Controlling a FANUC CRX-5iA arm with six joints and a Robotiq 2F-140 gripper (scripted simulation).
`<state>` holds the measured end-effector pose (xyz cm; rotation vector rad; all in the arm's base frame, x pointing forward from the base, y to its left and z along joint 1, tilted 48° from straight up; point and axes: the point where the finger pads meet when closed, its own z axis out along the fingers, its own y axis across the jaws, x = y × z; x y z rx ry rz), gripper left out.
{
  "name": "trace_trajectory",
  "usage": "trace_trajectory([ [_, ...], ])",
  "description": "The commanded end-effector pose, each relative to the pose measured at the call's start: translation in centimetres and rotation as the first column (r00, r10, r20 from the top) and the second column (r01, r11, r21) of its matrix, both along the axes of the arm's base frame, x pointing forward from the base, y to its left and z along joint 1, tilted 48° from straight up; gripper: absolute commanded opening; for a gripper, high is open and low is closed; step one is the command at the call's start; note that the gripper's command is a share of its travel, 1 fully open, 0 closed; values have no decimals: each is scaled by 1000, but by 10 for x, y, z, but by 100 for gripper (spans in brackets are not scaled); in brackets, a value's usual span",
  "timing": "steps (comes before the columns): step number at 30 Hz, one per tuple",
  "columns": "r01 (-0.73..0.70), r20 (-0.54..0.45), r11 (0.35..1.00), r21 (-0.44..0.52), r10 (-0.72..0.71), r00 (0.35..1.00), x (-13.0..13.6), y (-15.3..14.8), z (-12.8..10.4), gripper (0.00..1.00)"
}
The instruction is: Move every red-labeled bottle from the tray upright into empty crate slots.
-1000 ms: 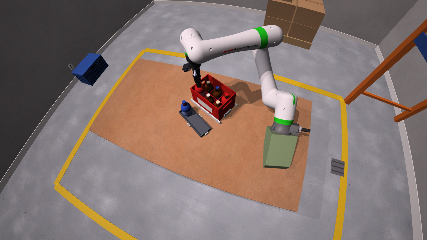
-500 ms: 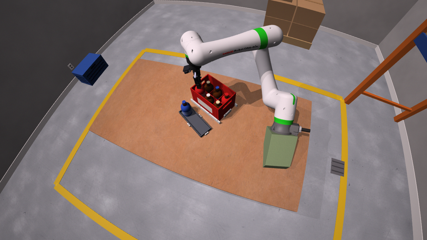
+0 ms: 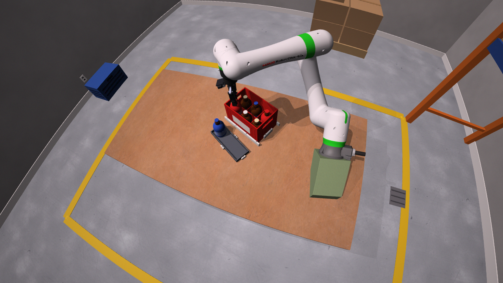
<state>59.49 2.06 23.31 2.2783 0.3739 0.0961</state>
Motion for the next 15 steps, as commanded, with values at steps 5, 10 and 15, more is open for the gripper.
trace_trajectory([
  [5,-2,1,1000,0,2,1000,1,-3,-3,10],
  [10,-2,1,1000,0,2,1000,2,-6,-6,10],
  [15,-2,2,1000,0,2,1000,3,-8,-7,10],
])
